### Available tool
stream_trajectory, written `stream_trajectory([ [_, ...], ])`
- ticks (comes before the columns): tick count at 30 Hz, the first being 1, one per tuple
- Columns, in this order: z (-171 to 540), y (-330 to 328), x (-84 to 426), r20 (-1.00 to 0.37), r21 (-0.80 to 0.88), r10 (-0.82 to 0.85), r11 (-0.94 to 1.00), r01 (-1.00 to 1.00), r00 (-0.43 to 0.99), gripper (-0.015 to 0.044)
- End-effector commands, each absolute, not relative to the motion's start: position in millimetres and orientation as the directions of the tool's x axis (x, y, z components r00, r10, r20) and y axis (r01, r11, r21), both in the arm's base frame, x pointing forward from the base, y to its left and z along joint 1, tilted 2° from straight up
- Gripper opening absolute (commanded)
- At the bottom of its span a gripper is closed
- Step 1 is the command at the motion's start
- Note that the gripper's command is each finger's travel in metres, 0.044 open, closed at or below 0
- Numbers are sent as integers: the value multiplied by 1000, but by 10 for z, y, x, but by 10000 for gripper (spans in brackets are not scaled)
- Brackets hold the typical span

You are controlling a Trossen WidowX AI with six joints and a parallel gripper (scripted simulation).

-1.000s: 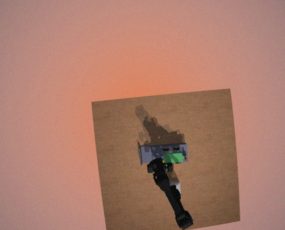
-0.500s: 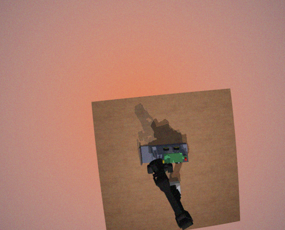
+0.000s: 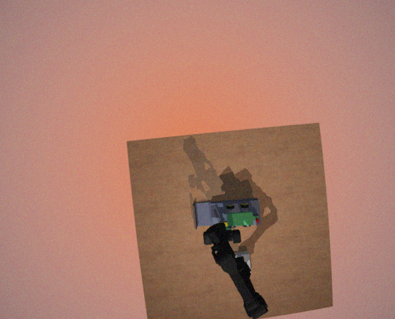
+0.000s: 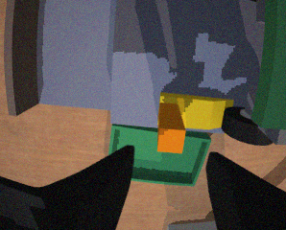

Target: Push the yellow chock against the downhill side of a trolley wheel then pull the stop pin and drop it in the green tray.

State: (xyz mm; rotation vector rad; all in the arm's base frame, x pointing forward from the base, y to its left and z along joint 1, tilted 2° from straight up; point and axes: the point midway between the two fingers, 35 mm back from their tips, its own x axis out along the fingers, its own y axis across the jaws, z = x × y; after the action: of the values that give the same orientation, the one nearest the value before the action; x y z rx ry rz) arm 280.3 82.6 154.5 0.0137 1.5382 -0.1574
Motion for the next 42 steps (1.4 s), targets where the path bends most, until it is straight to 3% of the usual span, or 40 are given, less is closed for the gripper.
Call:
stream_trajectory([
  [1, 1686, 837, 2819, -995, -89, -94, 990, 114, 39, 190],
  [2, 1692, 838, 2820, -995, -89, -94, 990, 114, 39, 190],
  [6, 1596, 832, 2807, -995, -89, -92, 990, 110, 28, 295],
  [10, 1659, 807, 2843, -993, -96, -97, 995, 21, 63, 190],
  [16, 1824, 680, 2942, -983, -148, -117, 962, -228, 145, 190],
  [25, 1910, 246, 3047, -976, -215, -168, 835, -506, 137, 190],
  [42, 2052, -601, 3054, -964, -178, -256, 405, -897, 76, 190],
])
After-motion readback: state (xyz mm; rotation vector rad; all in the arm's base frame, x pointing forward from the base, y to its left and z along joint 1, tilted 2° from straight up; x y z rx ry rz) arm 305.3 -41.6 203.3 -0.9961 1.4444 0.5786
